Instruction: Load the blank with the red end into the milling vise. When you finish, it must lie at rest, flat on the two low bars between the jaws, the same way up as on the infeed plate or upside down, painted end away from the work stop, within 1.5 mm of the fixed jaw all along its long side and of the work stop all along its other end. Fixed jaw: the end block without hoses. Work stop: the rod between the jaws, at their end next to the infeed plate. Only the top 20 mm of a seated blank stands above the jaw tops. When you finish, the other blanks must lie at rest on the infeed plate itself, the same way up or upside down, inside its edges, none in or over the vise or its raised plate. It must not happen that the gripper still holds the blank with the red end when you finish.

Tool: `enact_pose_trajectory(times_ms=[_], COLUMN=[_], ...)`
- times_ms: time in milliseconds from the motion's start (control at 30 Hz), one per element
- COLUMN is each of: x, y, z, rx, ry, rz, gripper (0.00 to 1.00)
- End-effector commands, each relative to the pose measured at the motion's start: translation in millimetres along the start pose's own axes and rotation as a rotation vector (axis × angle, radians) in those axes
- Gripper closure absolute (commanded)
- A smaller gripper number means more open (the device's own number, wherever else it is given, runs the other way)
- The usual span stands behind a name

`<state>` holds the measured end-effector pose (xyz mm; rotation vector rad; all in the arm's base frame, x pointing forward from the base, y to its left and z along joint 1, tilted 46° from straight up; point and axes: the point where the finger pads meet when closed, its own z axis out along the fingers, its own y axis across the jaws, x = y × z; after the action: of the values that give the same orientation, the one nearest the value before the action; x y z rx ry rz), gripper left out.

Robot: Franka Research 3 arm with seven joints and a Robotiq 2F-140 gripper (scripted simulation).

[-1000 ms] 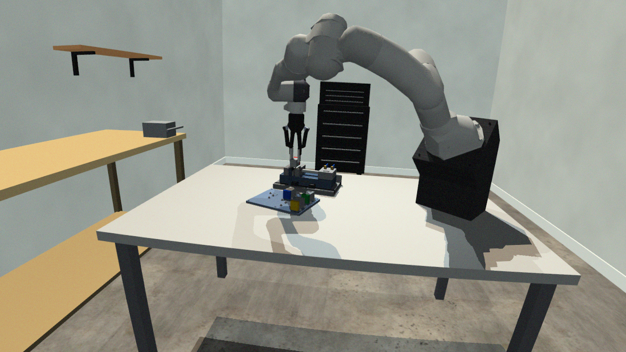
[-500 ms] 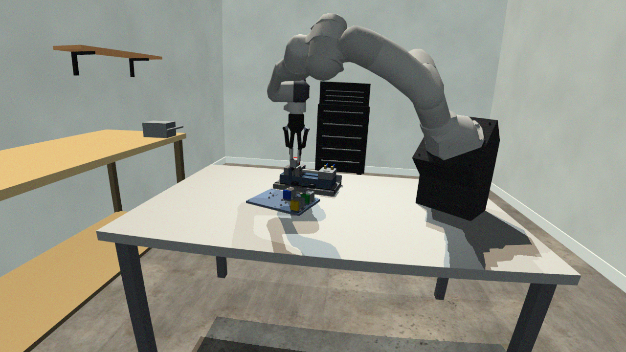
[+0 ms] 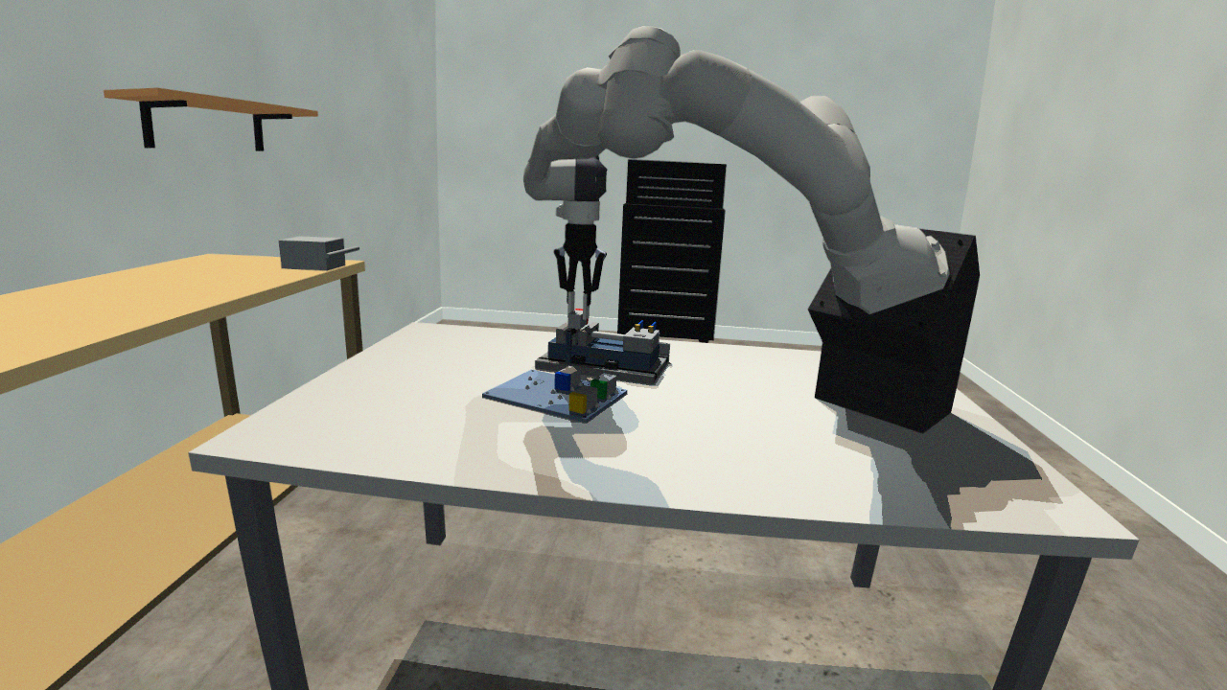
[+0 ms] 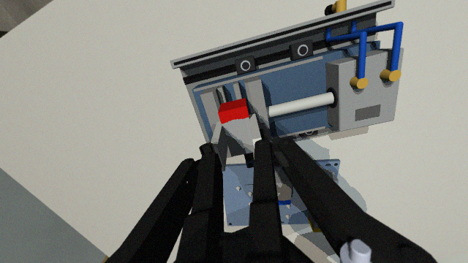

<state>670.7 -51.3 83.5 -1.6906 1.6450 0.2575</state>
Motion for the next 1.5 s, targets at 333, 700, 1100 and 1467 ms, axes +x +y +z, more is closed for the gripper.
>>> enact_pose_trajectory(times_ms=[333,700,1100,1467], x=[0.5,-0.3,0.0,-0.3], y=[0.0,0.0,0.1,0.2], z=[1.4,1.8,2.7,3.9], rx=[0.003,0.001,0.003,0.003], ry=[0.003,0.001,0.003,0.003], rz=[-0.002,-0.001,-0.002,-0.002], gripper=[1.0,1.0,1.0,1.0])
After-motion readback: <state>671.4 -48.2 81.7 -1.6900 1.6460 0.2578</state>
